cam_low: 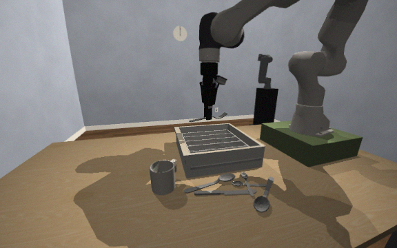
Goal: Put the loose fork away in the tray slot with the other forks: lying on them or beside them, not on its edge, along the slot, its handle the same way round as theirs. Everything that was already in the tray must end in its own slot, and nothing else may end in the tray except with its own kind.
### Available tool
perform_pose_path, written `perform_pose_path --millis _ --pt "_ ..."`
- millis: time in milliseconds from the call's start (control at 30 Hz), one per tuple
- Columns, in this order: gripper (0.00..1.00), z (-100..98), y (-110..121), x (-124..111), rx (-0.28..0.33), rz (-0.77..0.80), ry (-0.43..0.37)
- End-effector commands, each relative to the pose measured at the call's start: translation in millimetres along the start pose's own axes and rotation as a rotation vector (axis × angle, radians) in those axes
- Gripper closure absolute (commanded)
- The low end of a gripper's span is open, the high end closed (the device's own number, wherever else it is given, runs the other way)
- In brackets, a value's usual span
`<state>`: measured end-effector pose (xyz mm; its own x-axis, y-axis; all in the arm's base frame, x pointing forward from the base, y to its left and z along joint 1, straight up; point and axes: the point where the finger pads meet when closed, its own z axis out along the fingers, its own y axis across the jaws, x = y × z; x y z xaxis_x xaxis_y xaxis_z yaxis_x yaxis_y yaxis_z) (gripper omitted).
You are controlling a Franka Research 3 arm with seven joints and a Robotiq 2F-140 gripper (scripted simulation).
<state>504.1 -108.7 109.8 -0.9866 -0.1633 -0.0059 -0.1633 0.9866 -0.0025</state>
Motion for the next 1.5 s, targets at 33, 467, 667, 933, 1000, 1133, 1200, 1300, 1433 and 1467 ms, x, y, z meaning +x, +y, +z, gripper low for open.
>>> perform_pose_path --millis 33,467,667,933,1000,1133,1200,1300,1433,1467 --pt "0.87 -0.3 3.2 -1.2 -0.006 0.187 0.002" --pt "0.87 -1.0 3.9 -2.5 -0.017 0.242 0.095" --pt "0.87 -0.9 3.9 -2.5 -0.017 0.242 0.097" --pt "0.87 -0.9 3.9 -2.5 -0.017 0.242 0.097" --pt "0.87 -0.9 3.9 -2.5 -0.017 0.242 0.097" --pt "0.87 -0.9 3.9 -2.5 -0.017 0.242 0.097" --pt "0.87 -0.9 3.9 -2.5 -0.017 0.242 0.097" --pt "0.87 -0.4 3.9 -2.5 -0.017 0.242 0.097" --pt "0.87 1.5 3.9 -2.5 -0.017 0.242 0.097" --pt "0.87 2.3 3.9 -2.5 -0.017 0.242 0.097"
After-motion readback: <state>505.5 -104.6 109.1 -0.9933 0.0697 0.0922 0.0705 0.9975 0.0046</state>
